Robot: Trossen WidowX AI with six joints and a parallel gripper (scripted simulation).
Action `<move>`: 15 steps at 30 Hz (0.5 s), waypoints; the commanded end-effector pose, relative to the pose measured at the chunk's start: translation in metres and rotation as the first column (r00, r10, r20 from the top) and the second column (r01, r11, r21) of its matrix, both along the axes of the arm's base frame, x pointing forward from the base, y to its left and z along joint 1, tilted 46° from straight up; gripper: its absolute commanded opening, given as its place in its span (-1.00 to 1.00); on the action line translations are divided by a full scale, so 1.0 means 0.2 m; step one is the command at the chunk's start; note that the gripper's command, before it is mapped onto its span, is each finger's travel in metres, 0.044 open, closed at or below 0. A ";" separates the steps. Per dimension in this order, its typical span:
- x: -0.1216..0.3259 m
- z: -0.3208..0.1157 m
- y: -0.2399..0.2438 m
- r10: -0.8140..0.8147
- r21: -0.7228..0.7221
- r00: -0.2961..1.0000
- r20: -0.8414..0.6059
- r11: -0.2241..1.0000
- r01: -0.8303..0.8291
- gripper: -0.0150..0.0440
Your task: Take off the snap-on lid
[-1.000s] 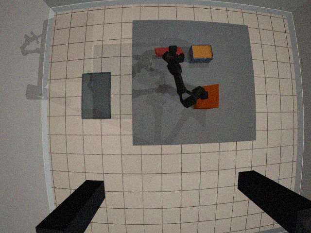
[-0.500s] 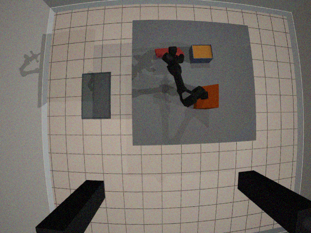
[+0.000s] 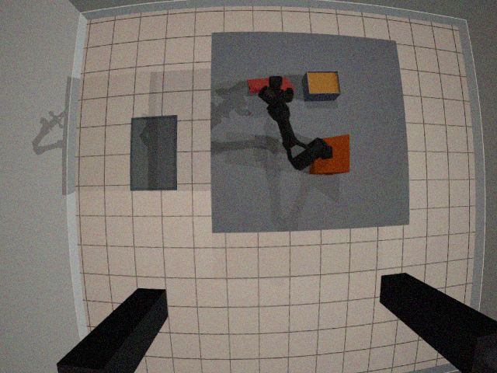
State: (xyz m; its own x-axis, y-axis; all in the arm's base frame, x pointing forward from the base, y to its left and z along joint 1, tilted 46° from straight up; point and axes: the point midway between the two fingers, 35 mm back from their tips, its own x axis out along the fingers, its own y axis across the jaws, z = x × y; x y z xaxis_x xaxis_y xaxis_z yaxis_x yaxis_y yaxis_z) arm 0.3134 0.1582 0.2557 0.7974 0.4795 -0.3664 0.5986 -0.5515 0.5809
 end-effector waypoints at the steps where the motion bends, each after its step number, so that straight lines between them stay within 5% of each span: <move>1: 0.01 -0.02 0.00 -0.013 0.000 1.000 0.001 1.000 0.013 -0.49; 15: 0.01 -0.05 0.04 -0.013 0.001 1.000 0.001 1.000 0.013 -0.49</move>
State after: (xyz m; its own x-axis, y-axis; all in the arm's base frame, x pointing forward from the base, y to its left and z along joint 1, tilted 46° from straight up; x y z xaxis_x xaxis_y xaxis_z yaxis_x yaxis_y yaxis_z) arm 0.3141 0.1669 0.2474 0.7971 0.4798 -0.3666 0.5990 -0.5518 0.5803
